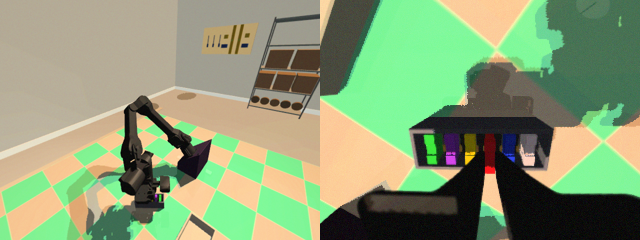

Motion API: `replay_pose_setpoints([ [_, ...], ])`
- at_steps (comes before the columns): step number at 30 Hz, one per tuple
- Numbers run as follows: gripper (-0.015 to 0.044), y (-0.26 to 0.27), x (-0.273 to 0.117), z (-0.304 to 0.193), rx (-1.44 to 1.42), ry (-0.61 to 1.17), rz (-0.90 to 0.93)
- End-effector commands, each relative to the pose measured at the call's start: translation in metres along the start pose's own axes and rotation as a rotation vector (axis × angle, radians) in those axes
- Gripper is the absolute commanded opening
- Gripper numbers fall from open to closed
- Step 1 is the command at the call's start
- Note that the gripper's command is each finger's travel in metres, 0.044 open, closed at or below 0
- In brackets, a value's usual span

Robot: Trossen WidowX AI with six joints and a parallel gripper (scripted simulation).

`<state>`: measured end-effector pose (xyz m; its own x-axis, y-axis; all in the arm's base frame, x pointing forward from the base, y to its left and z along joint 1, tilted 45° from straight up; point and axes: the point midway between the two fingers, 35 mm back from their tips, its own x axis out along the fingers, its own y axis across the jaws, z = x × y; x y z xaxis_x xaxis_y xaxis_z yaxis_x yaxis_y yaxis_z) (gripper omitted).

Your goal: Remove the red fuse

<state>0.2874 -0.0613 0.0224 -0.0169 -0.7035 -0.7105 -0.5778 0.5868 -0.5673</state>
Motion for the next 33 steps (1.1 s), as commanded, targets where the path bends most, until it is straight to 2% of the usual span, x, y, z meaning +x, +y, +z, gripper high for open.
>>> replay_pose_setpoints([
  [1, 0.0, 0.0, -0.004, 0.001, 0.003, -0.004, -0.001],
  [33, 0.0, 0.0, -0.019, 0.001, 0.001, -0.004, -0.003],
])
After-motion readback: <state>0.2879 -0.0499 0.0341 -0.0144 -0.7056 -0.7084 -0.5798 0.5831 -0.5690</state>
